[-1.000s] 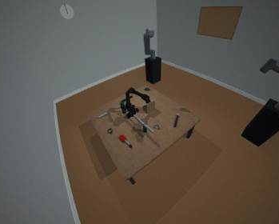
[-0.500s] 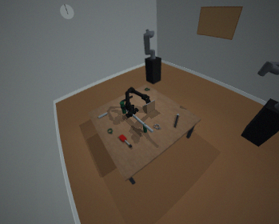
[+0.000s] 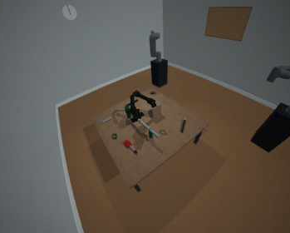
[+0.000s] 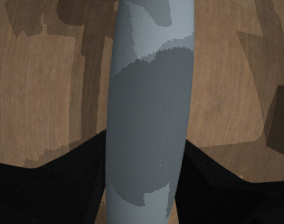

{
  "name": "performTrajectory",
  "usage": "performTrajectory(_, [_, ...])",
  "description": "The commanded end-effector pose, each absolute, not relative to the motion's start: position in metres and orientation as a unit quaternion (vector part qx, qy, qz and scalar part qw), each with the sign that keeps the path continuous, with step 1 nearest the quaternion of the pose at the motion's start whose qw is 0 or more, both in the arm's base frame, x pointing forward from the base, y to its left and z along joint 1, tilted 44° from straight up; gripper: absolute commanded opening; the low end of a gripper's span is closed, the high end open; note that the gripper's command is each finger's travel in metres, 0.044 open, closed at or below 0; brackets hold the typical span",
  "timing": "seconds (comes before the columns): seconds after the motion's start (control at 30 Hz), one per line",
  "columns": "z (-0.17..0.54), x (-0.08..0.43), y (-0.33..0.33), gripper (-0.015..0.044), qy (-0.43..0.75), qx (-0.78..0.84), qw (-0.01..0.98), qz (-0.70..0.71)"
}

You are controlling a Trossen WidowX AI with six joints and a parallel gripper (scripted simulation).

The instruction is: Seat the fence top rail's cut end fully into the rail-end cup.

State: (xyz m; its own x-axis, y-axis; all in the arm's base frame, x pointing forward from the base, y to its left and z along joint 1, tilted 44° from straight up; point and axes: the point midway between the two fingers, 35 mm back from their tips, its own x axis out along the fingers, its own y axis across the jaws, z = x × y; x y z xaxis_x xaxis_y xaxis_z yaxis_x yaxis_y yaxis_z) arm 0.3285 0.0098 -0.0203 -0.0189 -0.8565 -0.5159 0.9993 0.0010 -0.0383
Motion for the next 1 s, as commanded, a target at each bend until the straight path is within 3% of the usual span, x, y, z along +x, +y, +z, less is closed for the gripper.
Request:
performTrajectory(0.0, [-0.0144,0.3299,0.0077,0.0,0.199,0.17,0.682,-0.682])
performTrajectory(0.97, [-0.0196,0.3287,0.01,0.0,0.202,0.175,0.678,-0.684])
